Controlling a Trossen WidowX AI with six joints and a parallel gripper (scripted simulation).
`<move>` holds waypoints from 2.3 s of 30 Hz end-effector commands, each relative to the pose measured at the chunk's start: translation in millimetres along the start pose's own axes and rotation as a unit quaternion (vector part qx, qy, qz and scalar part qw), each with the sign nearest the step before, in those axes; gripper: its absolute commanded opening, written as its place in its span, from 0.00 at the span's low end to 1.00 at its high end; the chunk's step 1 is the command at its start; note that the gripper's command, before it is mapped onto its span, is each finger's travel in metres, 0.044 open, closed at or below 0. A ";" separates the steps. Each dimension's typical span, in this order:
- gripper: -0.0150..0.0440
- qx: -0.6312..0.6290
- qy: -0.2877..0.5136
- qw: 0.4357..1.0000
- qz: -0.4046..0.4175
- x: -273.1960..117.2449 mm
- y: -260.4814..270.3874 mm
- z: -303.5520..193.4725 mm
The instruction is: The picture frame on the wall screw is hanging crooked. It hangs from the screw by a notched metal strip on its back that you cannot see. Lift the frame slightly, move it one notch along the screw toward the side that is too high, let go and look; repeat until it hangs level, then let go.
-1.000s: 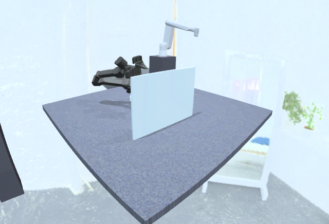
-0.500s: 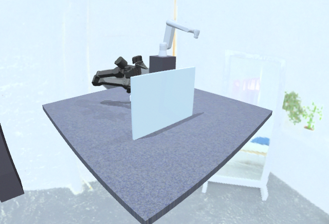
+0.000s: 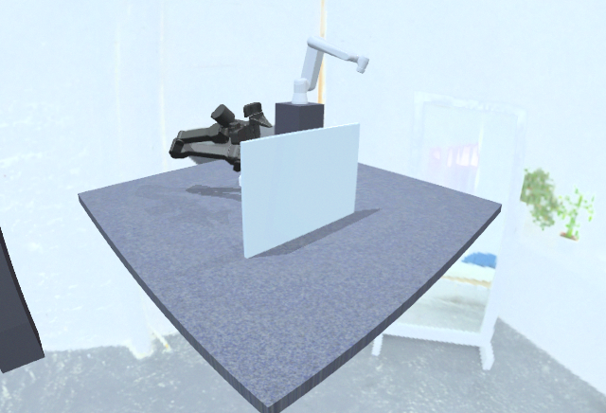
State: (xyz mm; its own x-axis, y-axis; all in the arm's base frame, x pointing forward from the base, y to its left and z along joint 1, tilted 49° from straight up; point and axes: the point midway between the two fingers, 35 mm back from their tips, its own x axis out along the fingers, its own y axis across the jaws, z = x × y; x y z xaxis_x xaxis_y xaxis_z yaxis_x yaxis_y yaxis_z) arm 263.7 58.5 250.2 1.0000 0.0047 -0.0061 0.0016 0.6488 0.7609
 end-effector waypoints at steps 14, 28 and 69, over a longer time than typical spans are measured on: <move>0.69 0.000 0.000 1.000 0.000 0.0 -4.5 1.6; 0.69 -0.002 -0.002 1.000 0.000 -9.1 -57.7 19.1; 0.69 -0.002 -0.003 1.000 0.002 71.2 -57.3 19.7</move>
State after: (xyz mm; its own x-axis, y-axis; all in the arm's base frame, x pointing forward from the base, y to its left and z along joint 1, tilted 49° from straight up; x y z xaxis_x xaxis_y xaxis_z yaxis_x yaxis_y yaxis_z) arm 333.1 6.1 219.2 1.0000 -0.0018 0.0025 -0.0007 0.6496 0.7603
